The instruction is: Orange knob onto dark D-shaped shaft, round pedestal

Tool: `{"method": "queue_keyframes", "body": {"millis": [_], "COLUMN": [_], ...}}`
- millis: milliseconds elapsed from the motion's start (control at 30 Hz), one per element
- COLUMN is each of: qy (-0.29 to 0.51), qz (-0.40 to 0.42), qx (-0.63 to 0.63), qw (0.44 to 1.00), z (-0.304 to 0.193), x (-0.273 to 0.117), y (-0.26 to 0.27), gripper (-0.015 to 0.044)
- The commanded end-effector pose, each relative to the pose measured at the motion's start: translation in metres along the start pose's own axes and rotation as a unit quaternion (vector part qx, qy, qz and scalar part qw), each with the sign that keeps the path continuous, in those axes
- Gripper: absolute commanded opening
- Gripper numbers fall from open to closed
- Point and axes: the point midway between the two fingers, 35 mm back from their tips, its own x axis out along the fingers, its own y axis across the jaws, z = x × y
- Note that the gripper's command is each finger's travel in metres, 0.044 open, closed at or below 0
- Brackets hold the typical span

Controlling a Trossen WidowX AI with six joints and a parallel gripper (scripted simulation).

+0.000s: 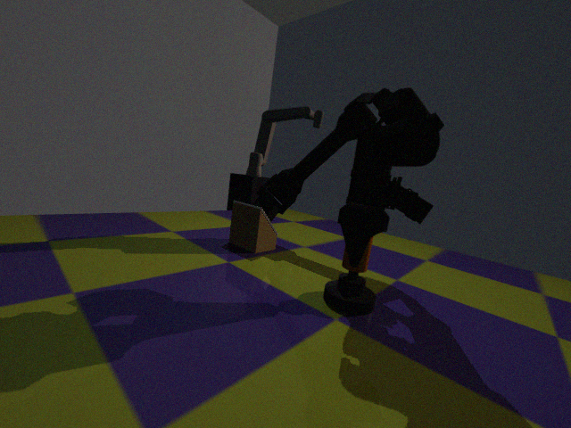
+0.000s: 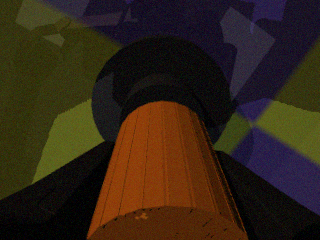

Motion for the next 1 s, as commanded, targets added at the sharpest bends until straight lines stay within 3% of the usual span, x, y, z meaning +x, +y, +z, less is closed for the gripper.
{"method": "queue_keyframes", "body": {"millis": [0,200,433,967], "qy": [0.000,0.000,0.000,0.000], "qz": [0.001,0.001,0.001,0.001], "qx": [-0.002,-0.006,-0.106,-0.106], "qw": [1.000,1.000,0.994,0.994], "z": [0.0000,0.0008,0.0016,0.0007], "x": [-0.0008,-0.0047,-0.0035,-0.0005], "y": [0.0007,0.0006,-0.0022,-0.0003], "gripper": [0.0000,0.0000,0.0000,0.0000]}}
